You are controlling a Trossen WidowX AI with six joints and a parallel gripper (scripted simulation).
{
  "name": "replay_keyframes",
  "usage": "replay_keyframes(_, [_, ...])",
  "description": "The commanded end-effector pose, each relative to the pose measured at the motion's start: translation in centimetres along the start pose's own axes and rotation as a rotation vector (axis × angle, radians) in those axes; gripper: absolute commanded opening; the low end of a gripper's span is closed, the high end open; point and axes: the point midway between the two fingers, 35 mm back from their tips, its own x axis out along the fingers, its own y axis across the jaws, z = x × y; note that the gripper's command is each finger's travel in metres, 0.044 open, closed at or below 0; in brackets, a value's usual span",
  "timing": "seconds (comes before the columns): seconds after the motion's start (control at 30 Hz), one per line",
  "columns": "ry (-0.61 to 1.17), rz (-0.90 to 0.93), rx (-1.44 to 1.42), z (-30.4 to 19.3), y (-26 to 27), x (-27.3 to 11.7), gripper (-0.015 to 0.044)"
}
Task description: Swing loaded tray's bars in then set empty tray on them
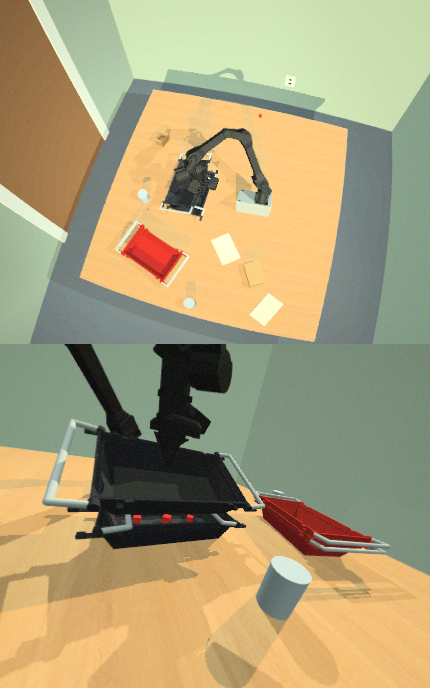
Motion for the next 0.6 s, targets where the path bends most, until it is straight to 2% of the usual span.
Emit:
replay_keyframes(0.0, [0.001, 0.002, -0.002, -0.1, 0.4, 0.5, 0.0000])
replay_keyframes(0.57, [0.002, 0.002, -0.002, 0.0, 1.1, 1.5, 0.0000])
